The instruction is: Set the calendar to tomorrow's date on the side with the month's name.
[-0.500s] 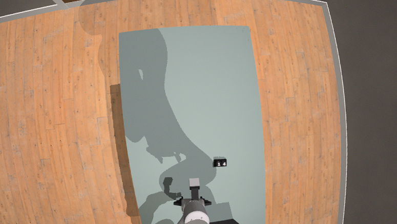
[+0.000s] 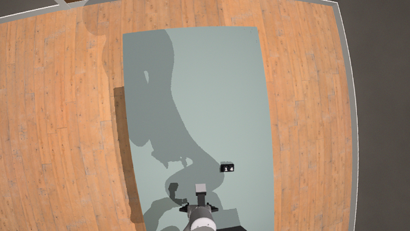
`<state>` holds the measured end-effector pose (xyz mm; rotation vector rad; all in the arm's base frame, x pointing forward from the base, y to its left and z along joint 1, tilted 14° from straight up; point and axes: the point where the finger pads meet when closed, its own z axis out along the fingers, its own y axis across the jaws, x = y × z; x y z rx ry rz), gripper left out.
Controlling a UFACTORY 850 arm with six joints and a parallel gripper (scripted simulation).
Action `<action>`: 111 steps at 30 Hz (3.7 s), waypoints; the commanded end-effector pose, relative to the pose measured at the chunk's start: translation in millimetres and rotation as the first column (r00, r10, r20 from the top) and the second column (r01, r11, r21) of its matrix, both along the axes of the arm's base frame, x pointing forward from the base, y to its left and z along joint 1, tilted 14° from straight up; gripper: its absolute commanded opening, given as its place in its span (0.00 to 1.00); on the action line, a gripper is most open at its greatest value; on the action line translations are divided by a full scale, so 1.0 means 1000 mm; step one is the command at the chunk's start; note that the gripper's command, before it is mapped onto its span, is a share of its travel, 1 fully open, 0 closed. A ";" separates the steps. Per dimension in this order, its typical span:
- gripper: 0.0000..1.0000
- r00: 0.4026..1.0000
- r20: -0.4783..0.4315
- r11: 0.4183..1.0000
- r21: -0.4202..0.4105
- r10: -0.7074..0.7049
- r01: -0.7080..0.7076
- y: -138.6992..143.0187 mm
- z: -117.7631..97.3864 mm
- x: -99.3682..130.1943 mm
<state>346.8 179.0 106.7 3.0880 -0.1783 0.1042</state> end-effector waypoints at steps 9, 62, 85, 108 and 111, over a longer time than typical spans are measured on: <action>1.00 0.968 0.014 0.967 0.054 -0.252 0.251 -0.023 -0.013 0.026; 1.00 0.033 -0.052 0.016 0.292 -0.998 0.956 -0.212 -0.078 0.124; 1.00 -0.075 -0.078 -0.095 0.291 -0.994 0.952 -0.215 -0.080 0.121; 1.00 -0.667 -0.226 -0.704 0.227 -0.710 0.673 -0.233 -0.091 0.104; 1.00 -0.718 -0.239 -0.756 0.214 -0.654 0.618 -0.235 -0.092 0.102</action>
